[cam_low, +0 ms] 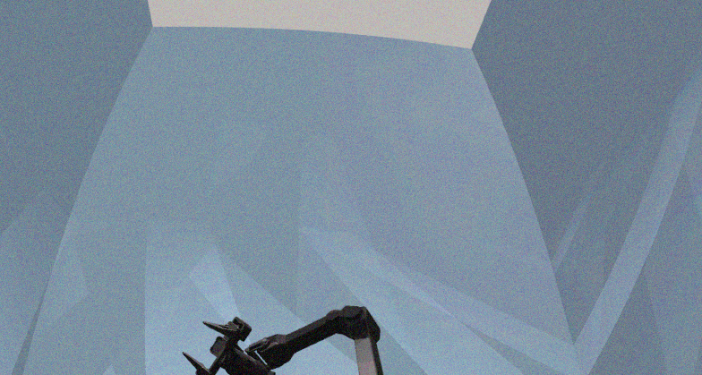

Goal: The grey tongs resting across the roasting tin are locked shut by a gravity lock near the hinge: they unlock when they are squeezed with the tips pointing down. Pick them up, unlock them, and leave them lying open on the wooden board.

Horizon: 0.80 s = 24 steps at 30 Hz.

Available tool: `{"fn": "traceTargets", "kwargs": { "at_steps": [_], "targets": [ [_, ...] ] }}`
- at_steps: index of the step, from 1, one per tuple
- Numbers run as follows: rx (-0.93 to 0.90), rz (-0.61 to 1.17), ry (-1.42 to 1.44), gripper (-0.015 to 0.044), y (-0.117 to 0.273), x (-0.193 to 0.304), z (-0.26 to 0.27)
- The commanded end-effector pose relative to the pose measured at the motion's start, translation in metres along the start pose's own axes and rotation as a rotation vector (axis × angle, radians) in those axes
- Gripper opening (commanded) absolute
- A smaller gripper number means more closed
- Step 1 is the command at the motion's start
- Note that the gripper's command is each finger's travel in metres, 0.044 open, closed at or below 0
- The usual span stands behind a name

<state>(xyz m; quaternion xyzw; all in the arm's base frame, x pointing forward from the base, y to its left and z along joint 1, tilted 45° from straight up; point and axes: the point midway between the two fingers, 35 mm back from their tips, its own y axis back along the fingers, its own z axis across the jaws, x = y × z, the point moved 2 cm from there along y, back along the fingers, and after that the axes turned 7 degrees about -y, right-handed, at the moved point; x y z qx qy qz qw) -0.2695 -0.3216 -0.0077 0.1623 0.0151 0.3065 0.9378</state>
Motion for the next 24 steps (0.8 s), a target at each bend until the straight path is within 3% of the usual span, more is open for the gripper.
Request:
{"fn": "traceTargets", "kwargs": {
  "at_steps": [1,14,24],
  "targets": [
    [0.004,0.007,0.007,0.0426,-0.003,0.001,0.001],
    [0.112,0.350,0.309,0.0440,-0.109,0.075,0.039],
    [0.133,0.576,0.539,0.0440,-0.164,0.139,0.062]
  ]
}}
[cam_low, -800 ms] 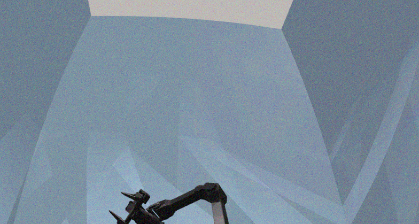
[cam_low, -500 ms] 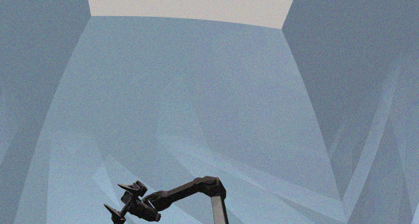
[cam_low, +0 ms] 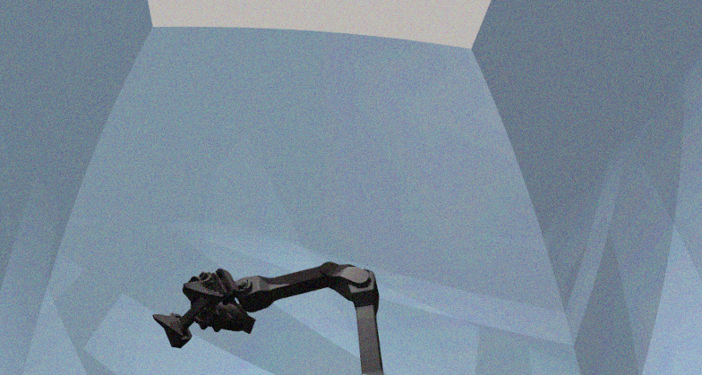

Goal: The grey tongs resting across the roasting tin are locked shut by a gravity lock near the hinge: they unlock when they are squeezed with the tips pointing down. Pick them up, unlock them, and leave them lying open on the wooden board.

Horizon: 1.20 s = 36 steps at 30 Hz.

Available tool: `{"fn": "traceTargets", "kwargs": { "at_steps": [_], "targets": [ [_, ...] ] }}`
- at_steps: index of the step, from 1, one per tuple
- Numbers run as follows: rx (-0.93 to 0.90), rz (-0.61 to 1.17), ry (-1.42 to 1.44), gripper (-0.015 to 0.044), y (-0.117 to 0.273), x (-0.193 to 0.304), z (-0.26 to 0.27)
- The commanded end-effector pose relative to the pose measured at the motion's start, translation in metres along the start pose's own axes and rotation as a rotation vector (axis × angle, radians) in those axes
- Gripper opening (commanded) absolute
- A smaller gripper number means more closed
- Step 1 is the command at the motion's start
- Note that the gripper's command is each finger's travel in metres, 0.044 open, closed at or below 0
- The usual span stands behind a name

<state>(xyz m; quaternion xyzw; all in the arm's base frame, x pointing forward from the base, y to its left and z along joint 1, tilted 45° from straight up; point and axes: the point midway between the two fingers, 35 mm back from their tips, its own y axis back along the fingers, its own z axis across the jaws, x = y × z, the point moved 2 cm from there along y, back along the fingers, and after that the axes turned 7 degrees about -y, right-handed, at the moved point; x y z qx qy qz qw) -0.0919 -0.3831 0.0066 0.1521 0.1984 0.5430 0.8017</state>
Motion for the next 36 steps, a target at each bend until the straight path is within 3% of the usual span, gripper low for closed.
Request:
{"fn": "traceTargets", "kwargs": {
  "at_steps": [1,11,17,25,36],
  "targets": [
    [0.002,0.139,0.169,0.0440,-0.042,0.016,0.031],
    [-0.095,0.555,0.767,0.0440,-0.149,0.109,0.124],
    [-0.194,0.820,1.041,0.0440,-0.184,0.190,0.169],
    [-0.487,1.095,1.491,0.0440,-0.198,0.295,0.212],
    [-1.202,1.415,2.097,0.0440,-0.161,0.438,0.242]
  ]
}}
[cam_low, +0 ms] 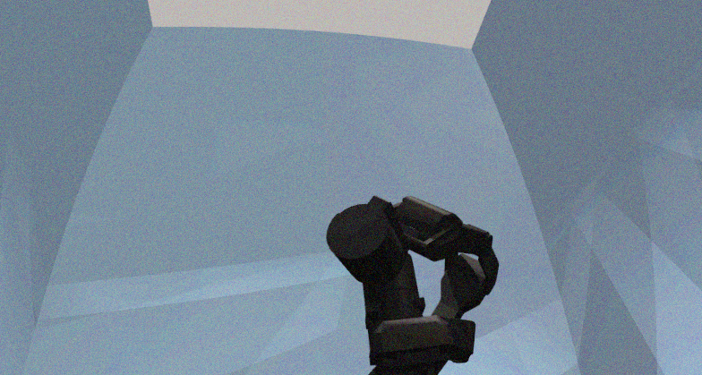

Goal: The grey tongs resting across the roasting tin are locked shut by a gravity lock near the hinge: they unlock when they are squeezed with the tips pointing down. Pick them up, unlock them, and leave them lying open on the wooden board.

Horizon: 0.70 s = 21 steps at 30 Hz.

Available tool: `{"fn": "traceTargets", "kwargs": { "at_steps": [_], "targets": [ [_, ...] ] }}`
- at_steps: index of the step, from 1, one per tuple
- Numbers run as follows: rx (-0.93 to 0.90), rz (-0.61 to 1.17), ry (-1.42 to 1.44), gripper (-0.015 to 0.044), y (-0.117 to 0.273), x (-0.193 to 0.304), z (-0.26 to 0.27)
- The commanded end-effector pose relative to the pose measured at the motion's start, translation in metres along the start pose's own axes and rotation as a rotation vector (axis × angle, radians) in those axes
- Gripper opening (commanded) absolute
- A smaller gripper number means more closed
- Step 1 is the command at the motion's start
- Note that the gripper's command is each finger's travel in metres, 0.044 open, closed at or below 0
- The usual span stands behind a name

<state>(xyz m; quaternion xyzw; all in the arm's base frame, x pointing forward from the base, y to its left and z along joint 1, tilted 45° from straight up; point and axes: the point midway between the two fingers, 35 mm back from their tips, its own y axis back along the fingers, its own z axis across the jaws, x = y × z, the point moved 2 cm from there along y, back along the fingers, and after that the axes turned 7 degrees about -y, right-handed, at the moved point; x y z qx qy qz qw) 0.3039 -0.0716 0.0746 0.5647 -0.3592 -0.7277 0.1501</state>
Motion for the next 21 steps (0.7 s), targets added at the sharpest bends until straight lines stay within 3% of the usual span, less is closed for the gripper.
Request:
{"fn": "traceTargets", "kwargs": {
  "at_steps": [1,21],
  "targets": [
    [-0.095,0.029,0.193,0.0440,-0.0202,-0.0218,0.0147],
    [-0.095,0.030,0.192,0.0440,-0.0251,-0.0261,0.0239]
  ]
}}
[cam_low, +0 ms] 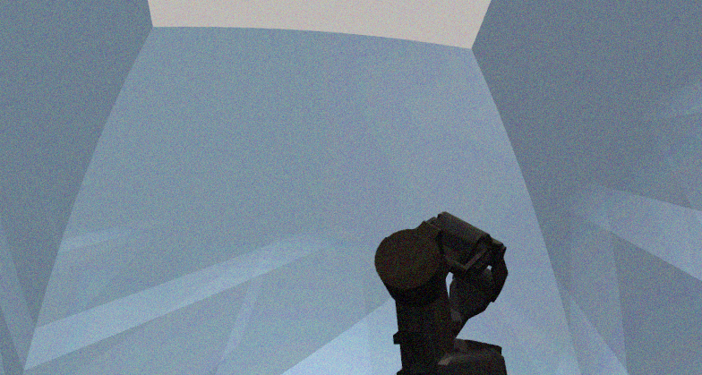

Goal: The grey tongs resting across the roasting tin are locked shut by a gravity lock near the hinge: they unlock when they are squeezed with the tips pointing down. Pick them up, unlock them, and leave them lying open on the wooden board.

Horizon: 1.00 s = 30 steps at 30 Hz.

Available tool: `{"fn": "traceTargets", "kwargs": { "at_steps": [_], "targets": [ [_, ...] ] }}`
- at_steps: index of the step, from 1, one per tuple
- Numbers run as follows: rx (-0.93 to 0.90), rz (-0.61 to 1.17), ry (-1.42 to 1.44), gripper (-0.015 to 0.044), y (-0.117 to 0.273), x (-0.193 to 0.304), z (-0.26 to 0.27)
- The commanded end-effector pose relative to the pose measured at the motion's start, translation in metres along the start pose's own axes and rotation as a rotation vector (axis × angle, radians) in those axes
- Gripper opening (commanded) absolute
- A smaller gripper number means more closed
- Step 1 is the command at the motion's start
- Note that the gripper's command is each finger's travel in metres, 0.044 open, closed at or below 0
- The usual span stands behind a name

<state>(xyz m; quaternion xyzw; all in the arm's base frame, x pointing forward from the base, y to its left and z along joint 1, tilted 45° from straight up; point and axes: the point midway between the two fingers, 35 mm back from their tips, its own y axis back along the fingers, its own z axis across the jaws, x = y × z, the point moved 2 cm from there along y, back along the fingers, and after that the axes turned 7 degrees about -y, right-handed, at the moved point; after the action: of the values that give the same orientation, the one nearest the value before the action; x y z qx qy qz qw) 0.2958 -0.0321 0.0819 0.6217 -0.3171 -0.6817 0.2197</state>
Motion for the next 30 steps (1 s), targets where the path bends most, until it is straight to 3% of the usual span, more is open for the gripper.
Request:
{"fn": "traceTargets", "kwargs": {
  "at_steps": [1,30],
  "targets": [
    [-0.005,0.002,-0.006,0.0440,-0.006,0.001,0.001],
    [-0.005,0.001,-0.005,0.0440,-0.054,0.001,0.001]
  ]
}}
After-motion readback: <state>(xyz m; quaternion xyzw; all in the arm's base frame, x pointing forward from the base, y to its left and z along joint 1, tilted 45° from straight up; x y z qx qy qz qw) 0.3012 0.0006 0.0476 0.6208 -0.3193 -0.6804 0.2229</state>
